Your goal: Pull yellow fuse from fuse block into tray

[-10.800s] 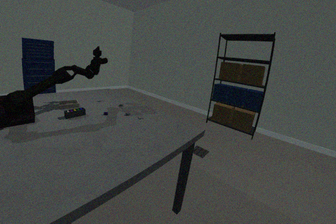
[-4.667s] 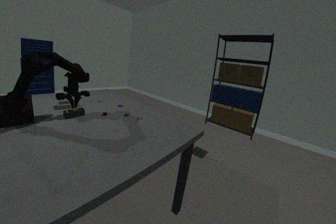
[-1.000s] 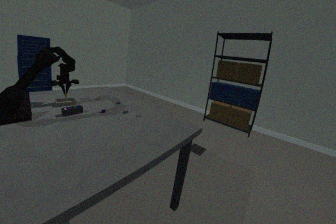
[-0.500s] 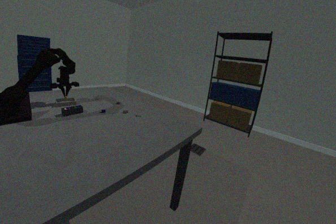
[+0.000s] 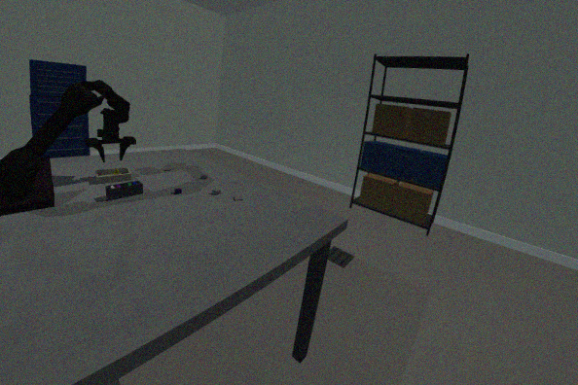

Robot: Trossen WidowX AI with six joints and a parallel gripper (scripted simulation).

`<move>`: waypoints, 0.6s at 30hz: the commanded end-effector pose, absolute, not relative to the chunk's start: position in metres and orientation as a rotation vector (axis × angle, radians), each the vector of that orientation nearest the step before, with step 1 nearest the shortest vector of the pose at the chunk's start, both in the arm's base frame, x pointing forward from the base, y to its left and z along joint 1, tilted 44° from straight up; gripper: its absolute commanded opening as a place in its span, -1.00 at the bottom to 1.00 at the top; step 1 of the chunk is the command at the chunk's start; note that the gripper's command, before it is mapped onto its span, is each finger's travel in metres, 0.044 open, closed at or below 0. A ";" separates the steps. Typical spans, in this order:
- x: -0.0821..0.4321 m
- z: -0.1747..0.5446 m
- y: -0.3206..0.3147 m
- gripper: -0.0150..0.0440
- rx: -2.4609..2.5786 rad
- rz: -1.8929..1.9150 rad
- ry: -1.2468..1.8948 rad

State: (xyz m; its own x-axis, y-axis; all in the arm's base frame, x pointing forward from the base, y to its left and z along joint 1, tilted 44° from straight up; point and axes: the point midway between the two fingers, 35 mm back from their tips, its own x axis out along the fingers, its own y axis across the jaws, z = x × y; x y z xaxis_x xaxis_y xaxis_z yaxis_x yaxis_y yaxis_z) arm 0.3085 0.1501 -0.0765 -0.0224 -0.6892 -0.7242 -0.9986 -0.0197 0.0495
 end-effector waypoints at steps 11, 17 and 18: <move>0.309 -0.065 0.163 0.63 -1.764 0.807 1.747; 0.309 -0.065 0.163 0.63 -1.764 0.807 1.747; 0.309 -0.065 0.163 0.63 -1.764 0.807 1.747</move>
State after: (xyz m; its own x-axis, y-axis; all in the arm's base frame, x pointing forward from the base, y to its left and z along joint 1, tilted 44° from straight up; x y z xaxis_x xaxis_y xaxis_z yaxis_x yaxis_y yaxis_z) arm 0.3089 0.1626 -0.0647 -0.0120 -0.6855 -0.7279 -0.9987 -0.0284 0.0432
